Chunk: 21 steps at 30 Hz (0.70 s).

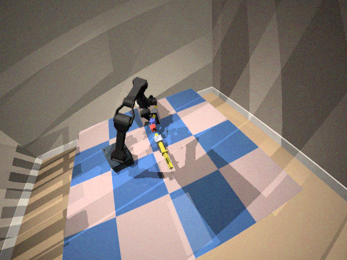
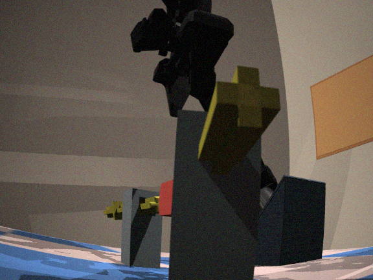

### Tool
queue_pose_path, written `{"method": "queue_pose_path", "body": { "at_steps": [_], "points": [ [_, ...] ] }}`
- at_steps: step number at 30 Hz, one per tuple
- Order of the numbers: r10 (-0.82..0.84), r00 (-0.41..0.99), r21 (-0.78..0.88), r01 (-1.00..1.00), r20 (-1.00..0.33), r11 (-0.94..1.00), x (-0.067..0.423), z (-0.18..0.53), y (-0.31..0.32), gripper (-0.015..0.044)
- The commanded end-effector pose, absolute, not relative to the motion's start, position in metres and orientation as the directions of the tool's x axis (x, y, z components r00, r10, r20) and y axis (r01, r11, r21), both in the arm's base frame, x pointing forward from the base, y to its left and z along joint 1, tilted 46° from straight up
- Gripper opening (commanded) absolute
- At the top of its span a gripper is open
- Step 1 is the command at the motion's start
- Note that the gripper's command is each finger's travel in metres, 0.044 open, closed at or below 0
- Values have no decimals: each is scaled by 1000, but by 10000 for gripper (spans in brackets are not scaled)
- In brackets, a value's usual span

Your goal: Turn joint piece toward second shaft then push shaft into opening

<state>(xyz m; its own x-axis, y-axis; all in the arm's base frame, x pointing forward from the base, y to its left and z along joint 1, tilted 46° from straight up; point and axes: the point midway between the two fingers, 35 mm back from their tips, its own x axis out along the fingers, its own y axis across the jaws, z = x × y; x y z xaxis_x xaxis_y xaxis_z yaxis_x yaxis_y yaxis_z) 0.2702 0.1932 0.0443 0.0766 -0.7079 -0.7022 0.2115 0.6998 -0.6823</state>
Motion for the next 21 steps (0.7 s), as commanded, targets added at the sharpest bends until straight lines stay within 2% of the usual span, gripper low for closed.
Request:
{"method": "queue_pose_path", "body": {
  "at_steps": [1, 14, 21],
  "points": [
    [-704, 81, -671, 244, -705, 700, 274, 48, 187, 335],
    [-680, 99, -527, 556, -726, 643, 299, 92, 118, 0],
    [-676, 89, -412, 733, -731, 541, 302, 117, 71, 0]
  ]
}}
